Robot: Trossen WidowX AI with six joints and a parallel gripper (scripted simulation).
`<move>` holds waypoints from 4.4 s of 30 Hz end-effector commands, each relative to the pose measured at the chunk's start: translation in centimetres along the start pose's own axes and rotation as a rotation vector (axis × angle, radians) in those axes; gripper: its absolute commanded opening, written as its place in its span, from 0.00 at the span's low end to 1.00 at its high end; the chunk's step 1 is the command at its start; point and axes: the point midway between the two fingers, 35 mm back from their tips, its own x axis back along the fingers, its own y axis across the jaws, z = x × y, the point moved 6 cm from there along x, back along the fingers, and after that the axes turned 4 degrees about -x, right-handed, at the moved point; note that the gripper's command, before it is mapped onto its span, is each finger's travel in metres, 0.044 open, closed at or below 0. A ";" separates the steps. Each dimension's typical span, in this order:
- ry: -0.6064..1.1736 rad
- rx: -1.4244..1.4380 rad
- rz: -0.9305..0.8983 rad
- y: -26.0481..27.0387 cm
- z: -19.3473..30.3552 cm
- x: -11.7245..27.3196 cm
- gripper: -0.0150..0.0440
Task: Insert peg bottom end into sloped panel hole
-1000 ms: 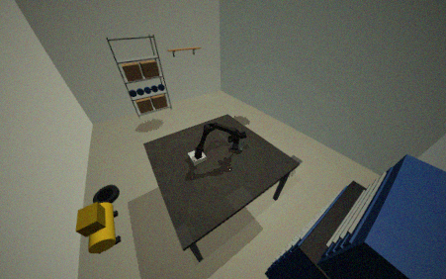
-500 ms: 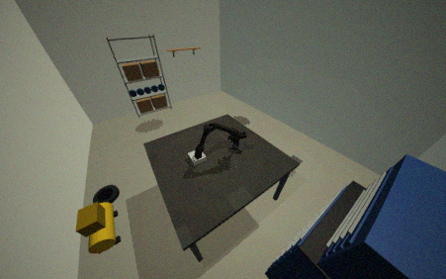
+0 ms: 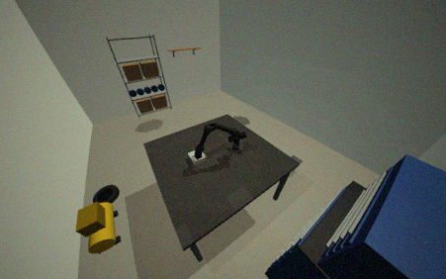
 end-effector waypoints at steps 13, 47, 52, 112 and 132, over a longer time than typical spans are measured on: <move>-0.010 -0.012 -0.012 0.7 -0.2 -1.2 0.25; -0.003 -0.001 -0.002 0.9 -0.5 -0.9 0.25; -0.004 -0.001 -0.002 0.9 -0.5 -1.1 0.25; -0.003 -0.001 -0.001 0.9 -0.4 -2.0 0.25; -0.003 -0.001 -0.001 0.8 -0.4 -2.3 0.25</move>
